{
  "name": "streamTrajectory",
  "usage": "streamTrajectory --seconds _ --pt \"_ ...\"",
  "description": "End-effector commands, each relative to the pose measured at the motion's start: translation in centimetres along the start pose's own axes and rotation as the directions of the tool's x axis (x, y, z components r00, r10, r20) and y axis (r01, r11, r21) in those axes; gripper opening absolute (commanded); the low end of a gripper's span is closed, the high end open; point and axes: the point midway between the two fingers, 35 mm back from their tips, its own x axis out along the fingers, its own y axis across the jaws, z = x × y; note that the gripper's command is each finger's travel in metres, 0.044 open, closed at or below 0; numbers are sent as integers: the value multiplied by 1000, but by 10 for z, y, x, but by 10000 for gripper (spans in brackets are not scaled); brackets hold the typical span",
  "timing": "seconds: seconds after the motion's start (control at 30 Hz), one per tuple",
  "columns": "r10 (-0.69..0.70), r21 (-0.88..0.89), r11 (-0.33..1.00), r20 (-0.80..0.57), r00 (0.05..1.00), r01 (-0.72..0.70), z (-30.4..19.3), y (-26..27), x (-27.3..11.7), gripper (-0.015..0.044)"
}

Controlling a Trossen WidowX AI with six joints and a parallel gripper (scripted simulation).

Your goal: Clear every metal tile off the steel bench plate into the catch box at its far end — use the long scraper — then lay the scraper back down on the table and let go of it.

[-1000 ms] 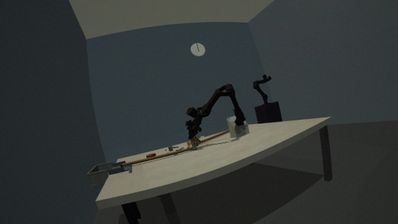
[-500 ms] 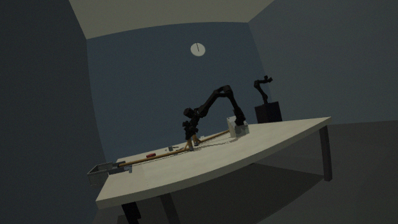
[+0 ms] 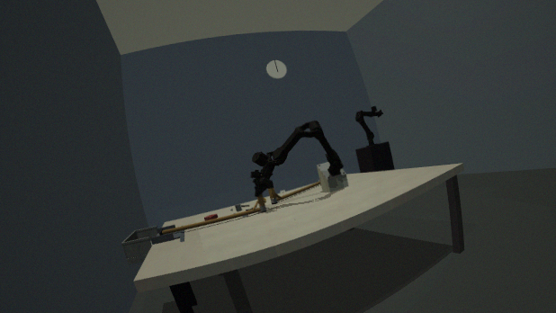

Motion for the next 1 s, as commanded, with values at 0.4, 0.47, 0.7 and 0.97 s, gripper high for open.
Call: streamTrajectory --seconds 0.4,0.47,0.7,0.97 --pt "-3 -1 1000 11 1000 3 23 1 15 0" --pt "-3 -1 1000 11 1000 3 26 1 17 0" --pt "-3 -1 1000 12 1000 3 33 1 24 0" --pt "1 0 1000 3 1000 -1 28 1 24 0"
